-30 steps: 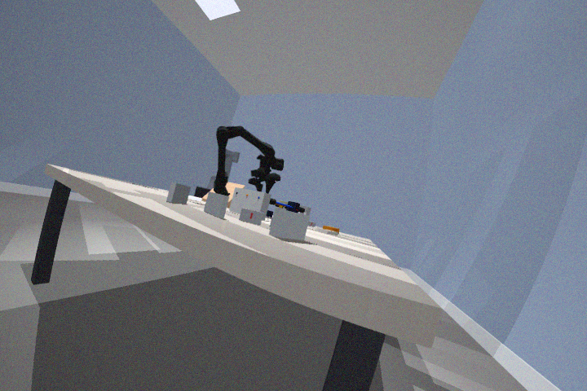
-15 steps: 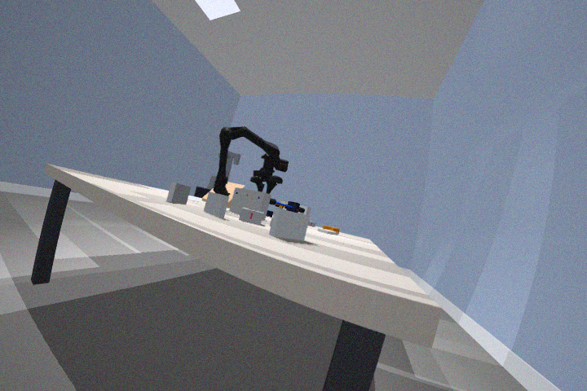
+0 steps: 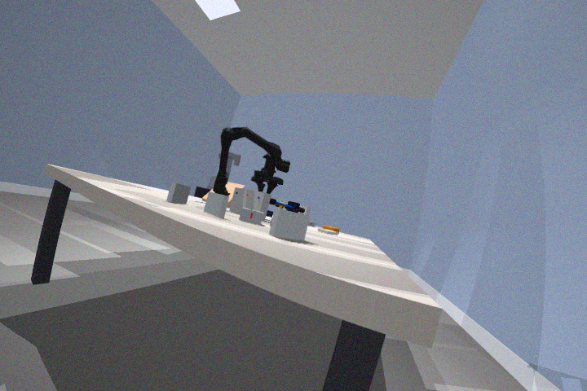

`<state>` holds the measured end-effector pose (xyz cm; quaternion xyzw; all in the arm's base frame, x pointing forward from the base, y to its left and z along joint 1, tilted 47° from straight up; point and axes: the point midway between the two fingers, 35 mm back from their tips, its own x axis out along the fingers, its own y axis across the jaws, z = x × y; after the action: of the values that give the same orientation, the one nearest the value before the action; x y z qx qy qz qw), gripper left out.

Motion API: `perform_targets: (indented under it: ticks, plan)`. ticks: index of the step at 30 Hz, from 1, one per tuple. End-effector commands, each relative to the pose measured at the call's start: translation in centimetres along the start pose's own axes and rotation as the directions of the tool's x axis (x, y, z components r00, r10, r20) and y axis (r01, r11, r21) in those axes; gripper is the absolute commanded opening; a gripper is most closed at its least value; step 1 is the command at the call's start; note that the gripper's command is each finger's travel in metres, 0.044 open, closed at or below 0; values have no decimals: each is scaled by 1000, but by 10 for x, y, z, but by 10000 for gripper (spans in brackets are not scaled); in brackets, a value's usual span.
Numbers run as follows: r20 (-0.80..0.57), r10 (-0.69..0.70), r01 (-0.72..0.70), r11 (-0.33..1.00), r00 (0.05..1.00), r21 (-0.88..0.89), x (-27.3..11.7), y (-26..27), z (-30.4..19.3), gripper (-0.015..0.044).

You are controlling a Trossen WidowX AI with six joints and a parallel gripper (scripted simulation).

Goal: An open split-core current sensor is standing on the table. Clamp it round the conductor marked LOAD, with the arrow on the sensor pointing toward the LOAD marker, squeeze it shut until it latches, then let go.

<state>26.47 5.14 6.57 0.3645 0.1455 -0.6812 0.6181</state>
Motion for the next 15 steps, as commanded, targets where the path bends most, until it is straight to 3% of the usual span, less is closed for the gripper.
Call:
perform_targets:
  ticks: [1,5,15]
  plan:
    - [1,4,-4,1000,1000,2,0,0,0,341]
    - [1,4,-4,1000,1000,2,0,0,0,440]
    - [-2,24,-24,1000,1000,1,14,1,-1,440]
